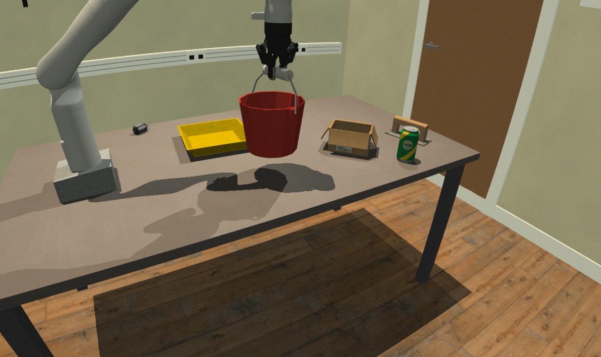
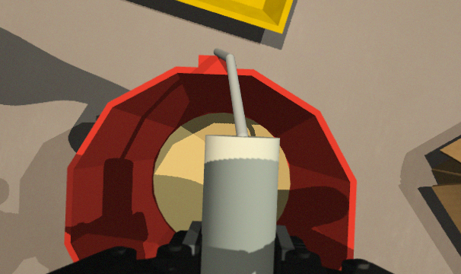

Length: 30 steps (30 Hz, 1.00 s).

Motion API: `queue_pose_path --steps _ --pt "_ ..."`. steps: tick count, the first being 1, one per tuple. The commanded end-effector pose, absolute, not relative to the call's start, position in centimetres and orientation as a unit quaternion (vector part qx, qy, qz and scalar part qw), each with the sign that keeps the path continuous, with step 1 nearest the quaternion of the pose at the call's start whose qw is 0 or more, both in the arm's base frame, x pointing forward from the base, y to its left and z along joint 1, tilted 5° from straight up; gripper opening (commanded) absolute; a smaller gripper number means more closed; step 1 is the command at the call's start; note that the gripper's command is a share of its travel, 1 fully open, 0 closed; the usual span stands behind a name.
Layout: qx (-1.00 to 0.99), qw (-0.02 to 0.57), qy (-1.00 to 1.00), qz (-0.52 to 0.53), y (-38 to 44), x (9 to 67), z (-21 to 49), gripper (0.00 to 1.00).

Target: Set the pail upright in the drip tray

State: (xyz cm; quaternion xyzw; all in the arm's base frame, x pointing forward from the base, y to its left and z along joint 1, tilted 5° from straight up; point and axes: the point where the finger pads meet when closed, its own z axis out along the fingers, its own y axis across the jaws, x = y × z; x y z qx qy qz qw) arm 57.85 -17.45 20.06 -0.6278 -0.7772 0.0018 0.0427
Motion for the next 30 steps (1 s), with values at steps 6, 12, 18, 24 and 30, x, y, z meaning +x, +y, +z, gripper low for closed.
queue_pose_path --steps 6,12,18,24,30 --pt "-0.628 0.041 -0.777 0.001 -17.47 57.89 20.22 0.10" --pt "-0.628 0.041 -0.777 0.001 -17.44 57.88 20.22 0.10" --pt "-0.628 0.041 -0.777 0.001 -17.36 57.86 20.22 0.10" --pt "-0.628 0.041 -0.777 0.001 -17.26 57.83 20.23 0.10" --pt "-0.628 0.041 -0.777 0.001 -17.01 57.75 20.25 0.10"
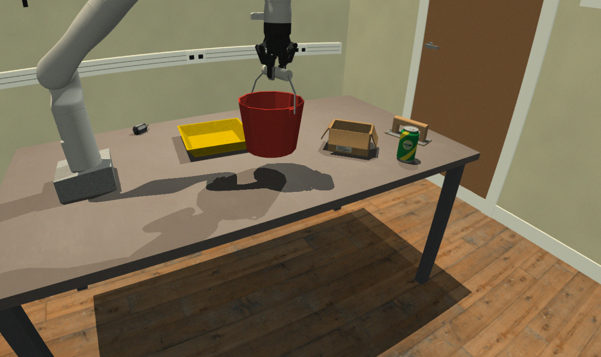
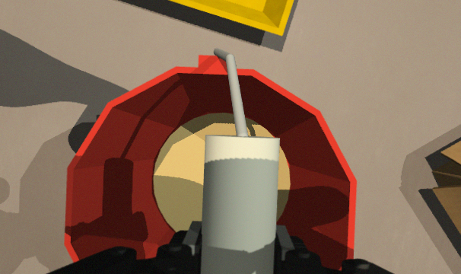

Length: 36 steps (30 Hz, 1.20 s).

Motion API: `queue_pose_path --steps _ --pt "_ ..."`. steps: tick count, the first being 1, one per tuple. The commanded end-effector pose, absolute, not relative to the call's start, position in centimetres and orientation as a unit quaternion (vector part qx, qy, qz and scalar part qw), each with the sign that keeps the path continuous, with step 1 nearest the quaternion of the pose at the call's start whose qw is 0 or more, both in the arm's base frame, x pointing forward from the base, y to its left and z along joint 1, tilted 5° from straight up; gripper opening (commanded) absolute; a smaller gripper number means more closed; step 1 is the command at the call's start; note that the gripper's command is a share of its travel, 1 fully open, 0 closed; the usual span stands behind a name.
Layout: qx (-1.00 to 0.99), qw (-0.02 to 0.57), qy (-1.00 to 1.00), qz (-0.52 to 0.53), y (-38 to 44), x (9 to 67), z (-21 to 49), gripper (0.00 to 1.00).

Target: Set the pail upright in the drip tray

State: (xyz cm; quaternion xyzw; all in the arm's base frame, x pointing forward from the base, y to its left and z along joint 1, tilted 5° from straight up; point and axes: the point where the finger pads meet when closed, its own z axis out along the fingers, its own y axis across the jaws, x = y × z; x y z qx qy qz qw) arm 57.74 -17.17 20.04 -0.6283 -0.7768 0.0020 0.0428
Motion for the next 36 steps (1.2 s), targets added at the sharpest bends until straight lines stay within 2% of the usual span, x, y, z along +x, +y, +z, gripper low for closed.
queue_pose_path --steps 1,36 --pt "-0.628 0.041 -0.777 0.001 -17.0 57.7 20.3 0.10" --pt "-0.628 0.041 -0.777 0.001 -13.1 56.6 20.5 0.10"
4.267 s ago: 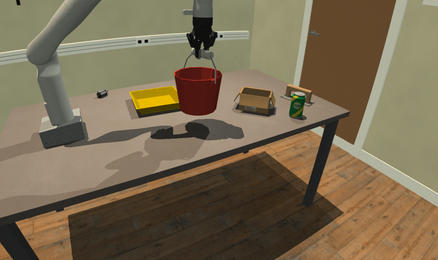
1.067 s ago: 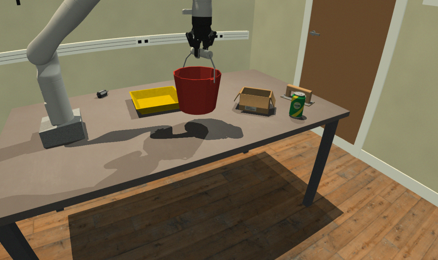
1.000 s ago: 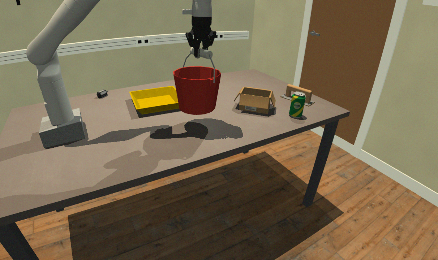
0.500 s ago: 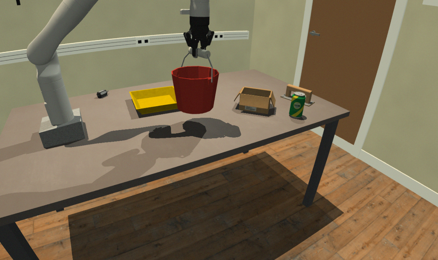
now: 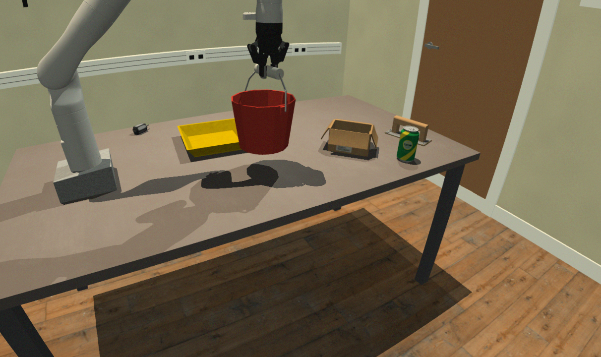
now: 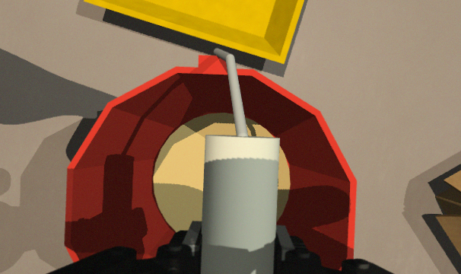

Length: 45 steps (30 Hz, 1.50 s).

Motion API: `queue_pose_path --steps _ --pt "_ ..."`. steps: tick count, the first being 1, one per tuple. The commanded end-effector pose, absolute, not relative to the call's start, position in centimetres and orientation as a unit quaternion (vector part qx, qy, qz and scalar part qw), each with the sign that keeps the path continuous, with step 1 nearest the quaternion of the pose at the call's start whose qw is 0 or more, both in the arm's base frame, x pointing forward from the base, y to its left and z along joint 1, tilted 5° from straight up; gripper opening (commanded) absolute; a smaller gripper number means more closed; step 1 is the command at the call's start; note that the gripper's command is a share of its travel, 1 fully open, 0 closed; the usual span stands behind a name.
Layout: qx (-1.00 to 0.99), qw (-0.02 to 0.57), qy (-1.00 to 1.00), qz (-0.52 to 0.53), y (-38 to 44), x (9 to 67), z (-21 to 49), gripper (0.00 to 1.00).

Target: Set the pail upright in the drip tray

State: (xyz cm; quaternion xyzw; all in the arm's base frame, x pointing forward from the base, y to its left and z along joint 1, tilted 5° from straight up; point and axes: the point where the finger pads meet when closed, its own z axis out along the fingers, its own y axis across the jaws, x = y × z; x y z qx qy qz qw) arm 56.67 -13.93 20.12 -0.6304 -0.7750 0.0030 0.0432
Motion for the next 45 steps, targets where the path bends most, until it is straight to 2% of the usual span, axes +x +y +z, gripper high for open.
queue_pose_path --steps 1,45 --pt "-0.628 0.041 -0.777 0.001 -12.9 56.5 20.5 0.10" --pt "-0.628 0.041 -0.777 0.001 -0.4 52.8 21.4 0.10"
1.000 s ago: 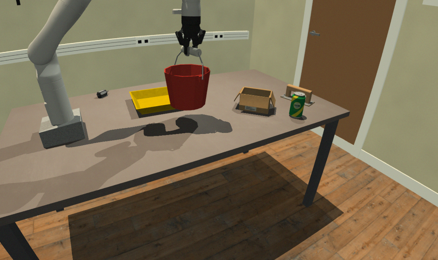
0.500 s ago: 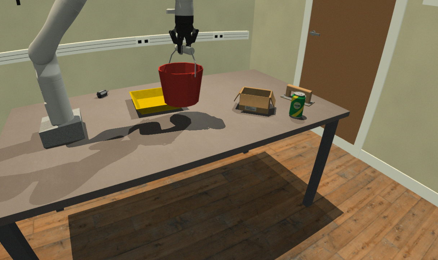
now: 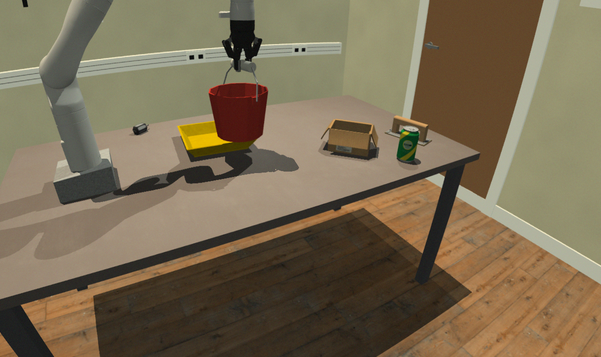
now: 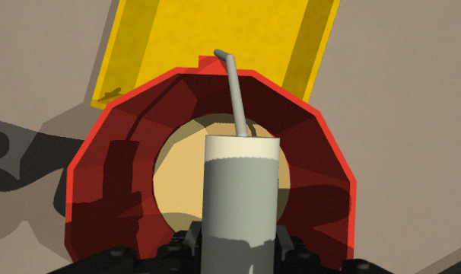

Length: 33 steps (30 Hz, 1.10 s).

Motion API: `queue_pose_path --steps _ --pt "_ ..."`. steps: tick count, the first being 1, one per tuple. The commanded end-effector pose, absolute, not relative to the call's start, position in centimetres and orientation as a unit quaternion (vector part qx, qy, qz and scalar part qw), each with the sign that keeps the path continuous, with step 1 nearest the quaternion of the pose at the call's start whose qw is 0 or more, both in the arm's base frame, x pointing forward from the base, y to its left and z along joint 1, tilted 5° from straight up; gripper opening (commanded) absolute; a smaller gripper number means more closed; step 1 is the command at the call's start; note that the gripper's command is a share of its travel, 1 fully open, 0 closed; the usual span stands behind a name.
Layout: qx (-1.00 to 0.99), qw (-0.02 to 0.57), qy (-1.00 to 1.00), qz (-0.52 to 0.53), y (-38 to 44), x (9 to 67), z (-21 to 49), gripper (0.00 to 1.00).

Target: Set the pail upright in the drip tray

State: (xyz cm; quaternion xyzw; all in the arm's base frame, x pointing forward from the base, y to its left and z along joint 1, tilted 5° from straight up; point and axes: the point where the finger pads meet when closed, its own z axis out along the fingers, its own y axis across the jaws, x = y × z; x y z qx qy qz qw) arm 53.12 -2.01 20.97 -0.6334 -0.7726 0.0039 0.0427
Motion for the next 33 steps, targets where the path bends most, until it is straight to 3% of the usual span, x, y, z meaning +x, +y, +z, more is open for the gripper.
queue_pose_path --steps 1,33 --pt "-0.628 0.041 -0.777 0.001 0.0 52.7 21.4 0.10" --pt "-0.628 0.041 -0.777 0.001 8.6 50.2 22.0 0.10"
